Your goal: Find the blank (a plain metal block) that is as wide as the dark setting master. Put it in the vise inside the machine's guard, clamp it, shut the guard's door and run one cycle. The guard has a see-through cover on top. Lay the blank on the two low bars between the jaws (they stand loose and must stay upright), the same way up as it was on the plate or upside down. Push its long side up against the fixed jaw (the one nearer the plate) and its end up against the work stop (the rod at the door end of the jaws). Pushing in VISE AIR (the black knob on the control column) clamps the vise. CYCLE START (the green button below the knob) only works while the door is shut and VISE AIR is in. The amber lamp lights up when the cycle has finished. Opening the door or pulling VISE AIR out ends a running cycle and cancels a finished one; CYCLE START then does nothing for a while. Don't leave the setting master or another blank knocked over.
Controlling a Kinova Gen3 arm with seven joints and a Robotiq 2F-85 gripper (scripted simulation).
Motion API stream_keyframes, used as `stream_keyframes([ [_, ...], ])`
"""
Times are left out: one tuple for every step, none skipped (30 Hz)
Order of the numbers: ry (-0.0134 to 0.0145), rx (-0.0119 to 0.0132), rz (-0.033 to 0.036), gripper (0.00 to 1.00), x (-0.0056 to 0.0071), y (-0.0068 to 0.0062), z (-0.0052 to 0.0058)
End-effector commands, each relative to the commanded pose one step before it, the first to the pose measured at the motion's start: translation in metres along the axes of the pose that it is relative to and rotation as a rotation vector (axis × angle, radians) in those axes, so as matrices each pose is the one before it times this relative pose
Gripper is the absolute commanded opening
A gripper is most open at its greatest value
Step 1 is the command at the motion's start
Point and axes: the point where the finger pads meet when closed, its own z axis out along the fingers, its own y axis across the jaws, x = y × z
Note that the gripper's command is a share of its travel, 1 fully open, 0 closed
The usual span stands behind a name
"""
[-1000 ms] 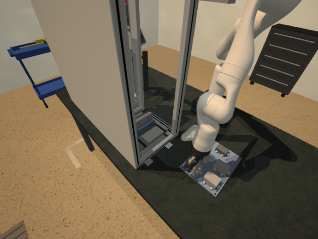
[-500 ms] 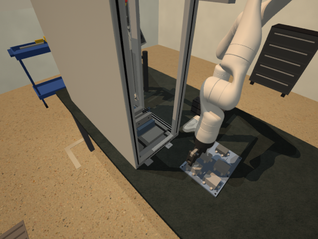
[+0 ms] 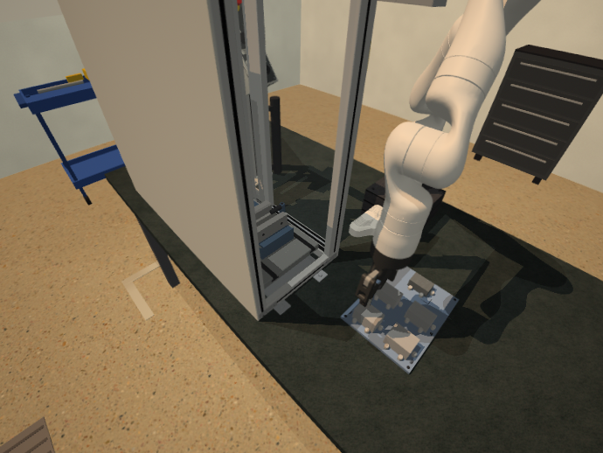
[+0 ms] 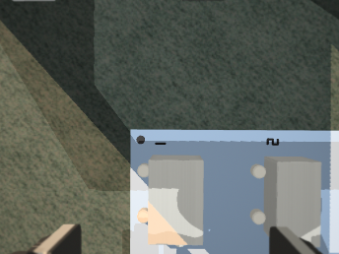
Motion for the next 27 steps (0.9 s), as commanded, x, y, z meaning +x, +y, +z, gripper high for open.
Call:
stream_keyframes([
  [-0.00075, 0.00160, -0.00001, 1.00, -0.00026, -0.00057, -0.00168],
  [0.00000, 0.00000, 0.00000, 1.00, 0.00000, 0.00000, 0.00000],
  [0.00000, 0.00000, 0.00000, 1.00, 0.00000, 0.00000, 0.00000],
  [0.00000, 0.00000, 0.00000, 1.00, 0.00000, 0.00000, 0.00000],
  [0.00000, 0.00000, 0.00000, 1.00, 0.00000, 0.00000, 0.00000],
  [-0.00001, 0.00000, 0.00002, 1.00, 0.00001, 0.00001, 0.00010],
  [-0.00001, 0.00002, 0.00001, 1.00, 0.00000, 0.00000, 0.00000],
  [-0.00001, 0.00002, 0.00001, 1.00, 0.00000, 0.00000, 0.00000],
  [-0.00001, 0.00002, 0.00001, 1.00, 0.00000, 0.00000, 0.00000],
  [-0.00001, 0.00002, 0.00001, 1.00, 0.00000, 0.00000, 0.00000],
  [0.00000, 0.00000, 0.00000, 1.00, 0.00000, 0.00000, 0.00000],
  [0.00000, 0.00000, 0.00000, 1.00, 0.00000, 0.00000, 0.00000],
  [0.00000, 0.00000, 0.00000, 1.00, 0.00000, 0.00000, 0.00000],
  [0.00000, 0.00000, 0.00000, 1.00, 0.00000, 0.00000, 0.00000],
  [0.00000, 0.00000, 0.00000, 1.00, 0.00000, 0.00000, 0.00000],
  [0.00000, 0.00000, 0.00000, 1.00, 0.00000, 0.00000, 0.00000],
  [0.00000, 0.00000, 0.00000, 1.00, 0.00000, 0.00000, 0.00000],
  [0.00000, 0.00000, 0.00000, 1.00, 0.00000, 0.00000, 0.00000],
  [0.00000, 0.00000, 0.00000, 1.00, 0.00000, 0.00000, 0.00000],
  [0.00000, 0.00000, 0.00000, 1.00, 0.00000, 0.00000, 0.00000],
  [0.00000, 0.00000, 0.00000, 1.00, 0.00000, 0.00000, 0.00000],
  [0.00000, 0.00000, 0.00000, 1.00, 0.00000, 0.00000, 0.00000],
  [0.00004, 0.00003, -0.00002, 1.00, -0.00004, 0.00998, 0.00012],
  [-0.00001, -0.00001, 0.00000, 1.00, -0.00005, 0.01000, 0.00013],
  [-0.00001, -0.00001, 0.00000, 1.00, -0.00005, 0.01000, 0.00013],
  [-0.00001, -0.00001, 0.00000, 1.00, -0.00005, 0.01000, 0.00013],
  [-0.00001, -0.00001, 0.00000, 1.00, -0.00005, 0.01000, 0.00013],
])
